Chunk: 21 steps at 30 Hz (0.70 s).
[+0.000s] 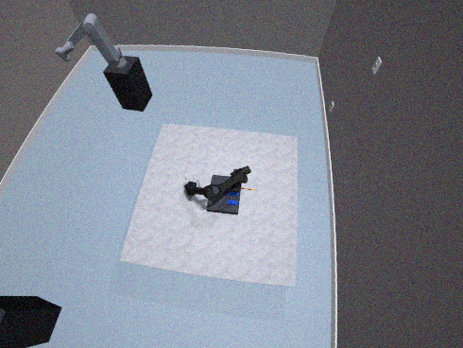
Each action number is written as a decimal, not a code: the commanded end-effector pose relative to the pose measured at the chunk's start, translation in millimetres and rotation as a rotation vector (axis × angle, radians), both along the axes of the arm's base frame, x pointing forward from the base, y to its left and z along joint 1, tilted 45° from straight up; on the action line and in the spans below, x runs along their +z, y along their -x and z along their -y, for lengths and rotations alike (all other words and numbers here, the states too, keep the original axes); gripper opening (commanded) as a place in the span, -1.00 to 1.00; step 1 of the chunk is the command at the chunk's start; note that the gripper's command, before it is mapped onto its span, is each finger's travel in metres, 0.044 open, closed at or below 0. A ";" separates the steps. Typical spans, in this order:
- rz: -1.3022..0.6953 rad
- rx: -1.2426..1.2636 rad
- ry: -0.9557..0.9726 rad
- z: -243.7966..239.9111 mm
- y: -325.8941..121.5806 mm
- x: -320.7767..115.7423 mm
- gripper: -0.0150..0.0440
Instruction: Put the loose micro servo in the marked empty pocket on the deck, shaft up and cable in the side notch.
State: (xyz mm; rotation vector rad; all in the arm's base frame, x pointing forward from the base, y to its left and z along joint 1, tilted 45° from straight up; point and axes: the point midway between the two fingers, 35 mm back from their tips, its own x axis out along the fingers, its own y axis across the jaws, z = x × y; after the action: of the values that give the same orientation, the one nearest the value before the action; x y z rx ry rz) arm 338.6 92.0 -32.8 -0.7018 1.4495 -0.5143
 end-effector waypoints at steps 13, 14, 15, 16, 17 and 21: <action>0.002 0.011 -0.012 -38.4 39.1 36.7 0.59; 0.001 0.011 -0.014 -43.2 51.9 42.0 0.68; 0.000 0.010 -0.014 -47.5 65.4 47.5 0.77; -0.003 0.009 -0.015 -51.3 80.2 53.3 0.86; -0.005 0.008 -0.013 -54.1 95.3 59.2 0.94; -0.002 0.003 -0.007 -56.4 116.9 68.0 1.00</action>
State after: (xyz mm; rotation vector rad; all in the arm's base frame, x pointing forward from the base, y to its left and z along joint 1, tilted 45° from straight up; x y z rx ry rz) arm 241.0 150.7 28.7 -0.7054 1.4441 -0.4829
